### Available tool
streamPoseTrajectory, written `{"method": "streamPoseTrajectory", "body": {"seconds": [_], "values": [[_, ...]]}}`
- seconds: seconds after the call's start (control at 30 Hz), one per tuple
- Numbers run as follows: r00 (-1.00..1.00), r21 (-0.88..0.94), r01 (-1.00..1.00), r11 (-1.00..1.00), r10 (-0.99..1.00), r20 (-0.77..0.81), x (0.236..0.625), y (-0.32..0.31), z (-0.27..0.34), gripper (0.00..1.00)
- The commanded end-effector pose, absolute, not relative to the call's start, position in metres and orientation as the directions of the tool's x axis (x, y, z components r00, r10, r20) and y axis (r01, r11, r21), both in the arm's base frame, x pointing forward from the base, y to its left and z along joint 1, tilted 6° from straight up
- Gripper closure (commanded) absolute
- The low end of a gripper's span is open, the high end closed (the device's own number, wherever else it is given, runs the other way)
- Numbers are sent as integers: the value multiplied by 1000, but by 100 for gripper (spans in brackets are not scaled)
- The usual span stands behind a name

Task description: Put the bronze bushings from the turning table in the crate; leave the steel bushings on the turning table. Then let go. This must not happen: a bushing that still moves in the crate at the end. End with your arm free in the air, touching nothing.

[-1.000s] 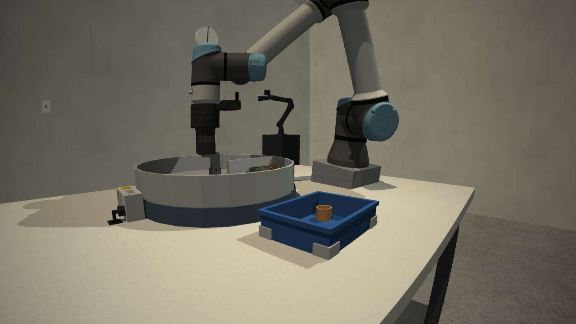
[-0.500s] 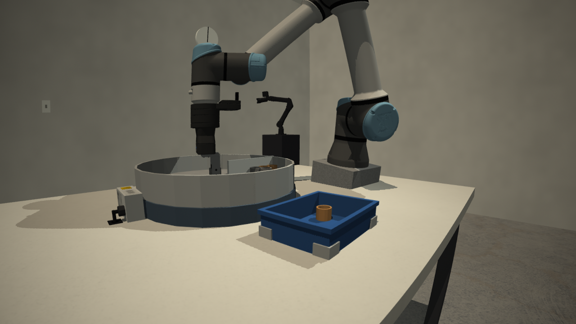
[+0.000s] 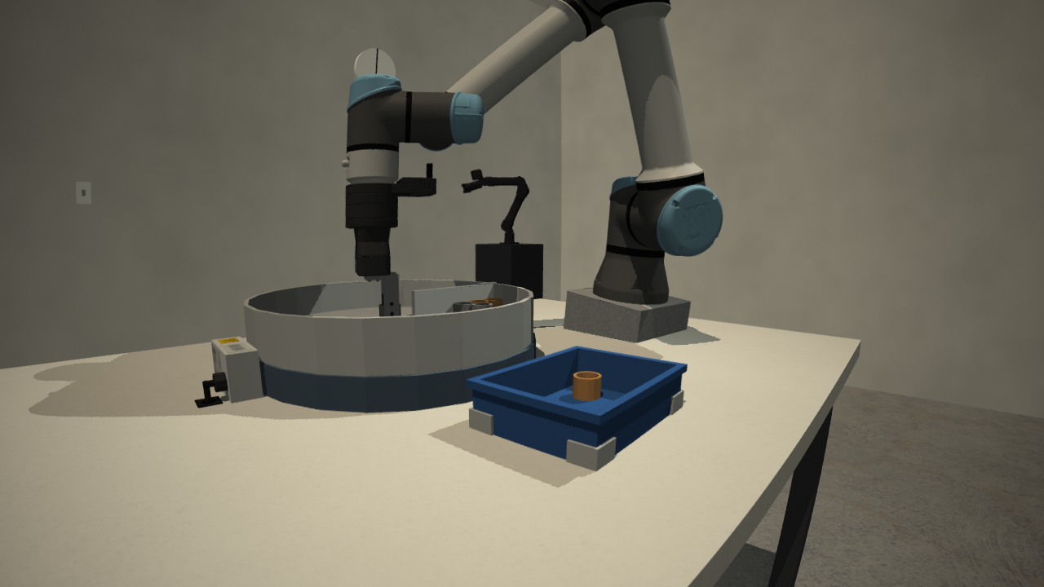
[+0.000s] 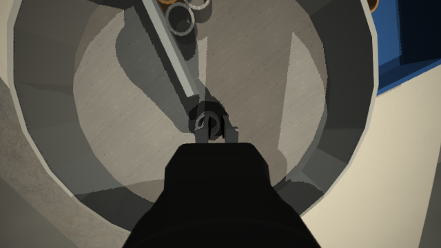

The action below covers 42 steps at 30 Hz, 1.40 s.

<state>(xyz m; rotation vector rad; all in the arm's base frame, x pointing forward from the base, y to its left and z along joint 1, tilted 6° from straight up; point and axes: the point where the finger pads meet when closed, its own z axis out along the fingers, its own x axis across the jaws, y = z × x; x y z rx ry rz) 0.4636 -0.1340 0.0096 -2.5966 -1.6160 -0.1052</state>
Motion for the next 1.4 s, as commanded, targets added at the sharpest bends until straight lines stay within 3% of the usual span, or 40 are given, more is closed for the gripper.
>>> {"method": "streamPoseTrajectory", "body": {"seconds": [0.0,1.37], "values": [[441,-31,897,-440,892,101,464,-134,10,58],[441,-31,897,-440,892,101,464,-136,26,58]]}}
